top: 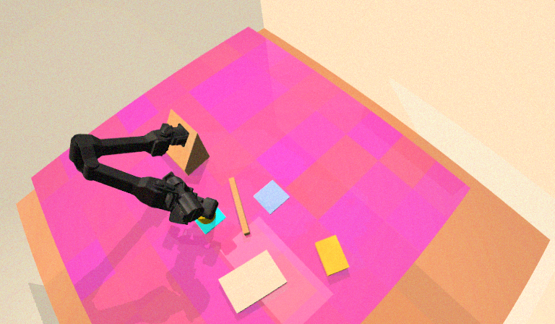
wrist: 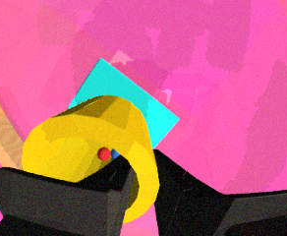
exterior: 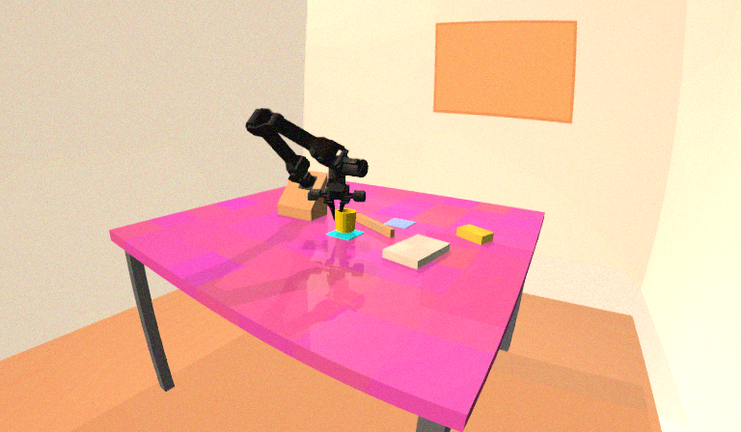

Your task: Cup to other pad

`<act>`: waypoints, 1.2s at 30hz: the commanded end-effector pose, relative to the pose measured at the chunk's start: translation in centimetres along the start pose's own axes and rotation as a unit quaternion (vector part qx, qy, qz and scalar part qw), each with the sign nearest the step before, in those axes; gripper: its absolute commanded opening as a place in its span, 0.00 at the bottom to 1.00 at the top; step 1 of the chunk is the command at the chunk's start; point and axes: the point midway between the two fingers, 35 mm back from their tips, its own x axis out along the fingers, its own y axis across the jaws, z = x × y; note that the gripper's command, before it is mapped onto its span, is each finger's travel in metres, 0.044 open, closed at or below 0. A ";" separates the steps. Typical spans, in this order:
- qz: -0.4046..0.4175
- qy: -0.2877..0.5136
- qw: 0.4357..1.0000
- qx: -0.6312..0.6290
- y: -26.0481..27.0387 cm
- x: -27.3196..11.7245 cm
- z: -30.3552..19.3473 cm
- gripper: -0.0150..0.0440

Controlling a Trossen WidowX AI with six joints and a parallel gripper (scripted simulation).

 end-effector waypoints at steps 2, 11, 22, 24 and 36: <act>-0.001 -0.001 1.000 -0.003 -0.1 0.5 0.0 0.25; -0.001 0.000 1.000 0.000 -0.1 0.3 0.0 0.25; -0.001 0.000 1.000 0.000 -0.1 0.3 0.0 0.50; -0.001 0.000 1.000 0.000 -0.1 0.3 0.0 0.50; 0.000 0.001 1.000 -0.001 0.1 -0.7 0.0 0.50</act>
